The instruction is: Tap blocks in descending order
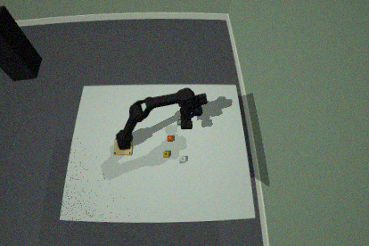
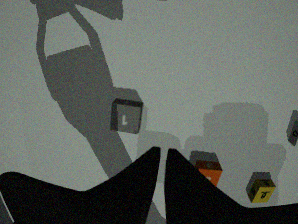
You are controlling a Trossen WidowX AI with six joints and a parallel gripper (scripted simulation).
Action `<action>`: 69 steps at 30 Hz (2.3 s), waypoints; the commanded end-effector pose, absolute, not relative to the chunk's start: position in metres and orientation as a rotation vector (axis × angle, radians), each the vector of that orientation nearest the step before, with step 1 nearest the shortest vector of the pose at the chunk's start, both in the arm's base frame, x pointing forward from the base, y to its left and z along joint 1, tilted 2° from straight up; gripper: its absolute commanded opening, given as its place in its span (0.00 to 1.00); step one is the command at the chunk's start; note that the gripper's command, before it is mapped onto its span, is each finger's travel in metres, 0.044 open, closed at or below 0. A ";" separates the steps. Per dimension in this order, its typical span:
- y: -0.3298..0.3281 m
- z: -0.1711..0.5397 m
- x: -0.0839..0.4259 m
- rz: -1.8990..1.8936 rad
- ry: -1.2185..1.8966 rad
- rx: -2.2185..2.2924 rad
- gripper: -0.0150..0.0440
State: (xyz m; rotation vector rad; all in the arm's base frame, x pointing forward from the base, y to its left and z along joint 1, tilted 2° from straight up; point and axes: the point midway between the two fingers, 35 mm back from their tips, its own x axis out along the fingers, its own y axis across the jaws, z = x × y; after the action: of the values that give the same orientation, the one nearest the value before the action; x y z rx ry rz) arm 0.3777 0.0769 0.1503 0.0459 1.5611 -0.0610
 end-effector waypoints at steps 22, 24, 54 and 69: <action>-0.116 0.077 0.348 -0.095 1.559 0.050 0.29; -0.116 0.075 0.348 -0.095 1.559 0.050 0.29; -0.117 0.050 0.349 -0.099 1.556 0.051 0.29; -0.002 0.102 0.352 -0.079 1.553 0.042 0.64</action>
State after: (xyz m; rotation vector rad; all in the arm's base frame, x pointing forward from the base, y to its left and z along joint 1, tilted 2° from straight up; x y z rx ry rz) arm 0.3531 -0.0523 0.0869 0.0550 1.5659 -0.0991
